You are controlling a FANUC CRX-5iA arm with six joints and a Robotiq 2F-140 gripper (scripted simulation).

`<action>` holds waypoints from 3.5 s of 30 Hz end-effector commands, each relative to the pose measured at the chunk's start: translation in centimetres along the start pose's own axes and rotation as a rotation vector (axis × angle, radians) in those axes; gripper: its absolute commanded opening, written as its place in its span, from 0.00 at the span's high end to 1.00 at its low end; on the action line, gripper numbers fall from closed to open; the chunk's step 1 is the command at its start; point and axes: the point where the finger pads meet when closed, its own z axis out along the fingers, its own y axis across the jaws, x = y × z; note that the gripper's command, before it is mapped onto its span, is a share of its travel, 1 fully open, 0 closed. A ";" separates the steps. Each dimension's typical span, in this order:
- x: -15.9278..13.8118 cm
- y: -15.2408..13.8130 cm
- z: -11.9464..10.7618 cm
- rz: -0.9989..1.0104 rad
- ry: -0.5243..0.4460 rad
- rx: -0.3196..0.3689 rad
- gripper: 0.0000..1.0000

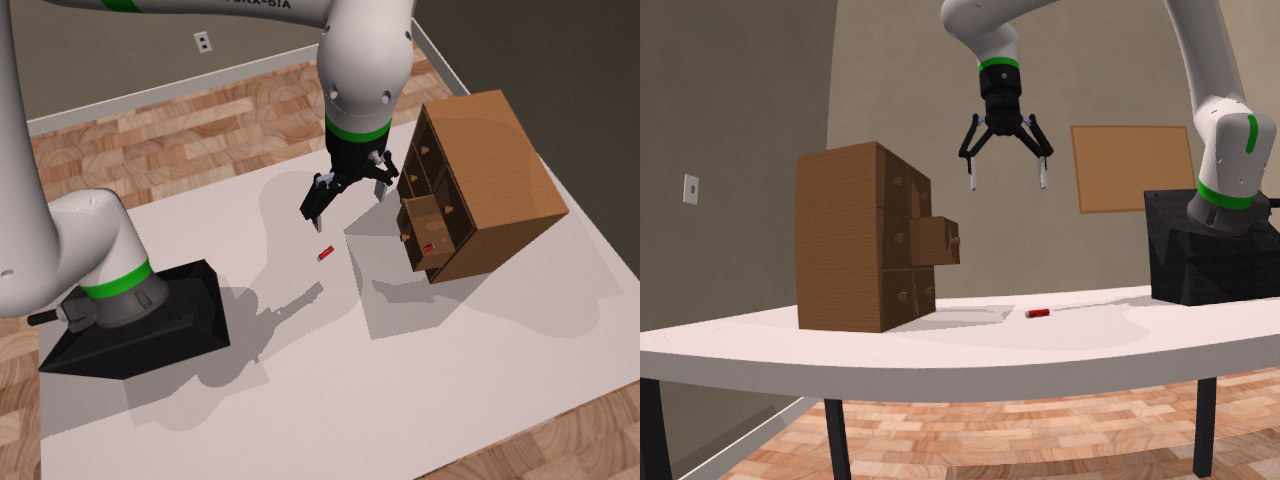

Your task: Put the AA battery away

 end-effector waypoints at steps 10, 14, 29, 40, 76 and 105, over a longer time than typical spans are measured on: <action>1.1 -1.0 5.0 0.407 0.000 0.000 0.00; 1.2 -1.2 5.7 0.466 0.000 0.000 0.00; 2.3 -2.2 10.5 0.860 0.000 -0.001 0.00; 2.8 -2.6 12.8 1.047 0.000 -0.001 0.00; 3.6 -3.4 16.4 1.341 0.000 -0.001 0.00; 3.6 -3.4 16.5 1.345 0.000 -0.001 0.83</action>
